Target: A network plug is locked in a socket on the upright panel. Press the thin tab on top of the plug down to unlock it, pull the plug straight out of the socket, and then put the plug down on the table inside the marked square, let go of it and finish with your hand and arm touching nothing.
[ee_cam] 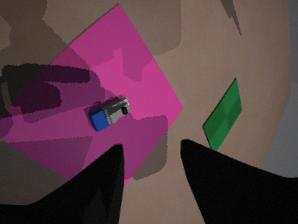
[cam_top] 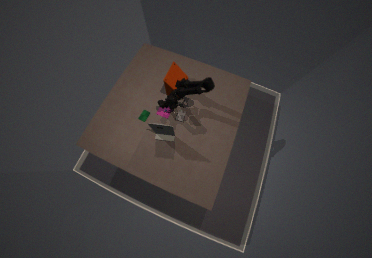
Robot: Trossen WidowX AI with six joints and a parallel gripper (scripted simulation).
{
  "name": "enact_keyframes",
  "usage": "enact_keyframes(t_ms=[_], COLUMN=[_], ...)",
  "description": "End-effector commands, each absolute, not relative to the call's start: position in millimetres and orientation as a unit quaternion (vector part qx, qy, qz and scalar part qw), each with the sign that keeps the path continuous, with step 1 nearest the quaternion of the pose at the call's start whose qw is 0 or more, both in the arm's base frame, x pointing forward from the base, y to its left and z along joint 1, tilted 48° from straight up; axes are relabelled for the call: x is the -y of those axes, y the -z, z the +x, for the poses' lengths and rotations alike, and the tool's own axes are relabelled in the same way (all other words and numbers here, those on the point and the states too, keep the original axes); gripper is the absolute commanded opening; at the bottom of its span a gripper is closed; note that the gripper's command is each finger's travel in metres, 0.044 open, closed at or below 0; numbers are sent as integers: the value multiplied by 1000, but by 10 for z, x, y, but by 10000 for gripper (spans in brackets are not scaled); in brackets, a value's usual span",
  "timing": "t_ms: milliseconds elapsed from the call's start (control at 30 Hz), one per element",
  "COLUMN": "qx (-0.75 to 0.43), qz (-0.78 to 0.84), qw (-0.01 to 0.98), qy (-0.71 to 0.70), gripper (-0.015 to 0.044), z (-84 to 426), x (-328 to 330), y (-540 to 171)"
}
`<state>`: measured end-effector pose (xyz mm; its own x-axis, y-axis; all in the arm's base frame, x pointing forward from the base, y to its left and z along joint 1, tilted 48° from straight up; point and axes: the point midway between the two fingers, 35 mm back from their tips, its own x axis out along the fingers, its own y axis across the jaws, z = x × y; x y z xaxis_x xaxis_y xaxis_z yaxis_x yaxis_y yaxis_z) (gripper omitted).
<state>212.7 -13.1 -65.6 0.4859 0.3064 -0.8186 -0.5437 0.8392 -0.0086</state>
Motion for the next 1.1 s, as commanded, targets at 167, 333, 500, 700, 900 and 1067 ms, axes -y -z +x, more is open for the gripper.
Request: enact_keyframes(t_ms=[167,333,500,700,900,1067], qx=[-436,-436,-437,-437,-437,-436], qz=[-140,-140,-140,-140,-140,-140], qw=[854,853,853,853,853,853], qy=[-249,-249,-249,-249,-249,-249], gripper=[156,156,156,156,156,156], z=[2162,2158,2152,2142,2129,2116], x=[222,264,306,354,401,439], y=[572,538,502,457,408,366])
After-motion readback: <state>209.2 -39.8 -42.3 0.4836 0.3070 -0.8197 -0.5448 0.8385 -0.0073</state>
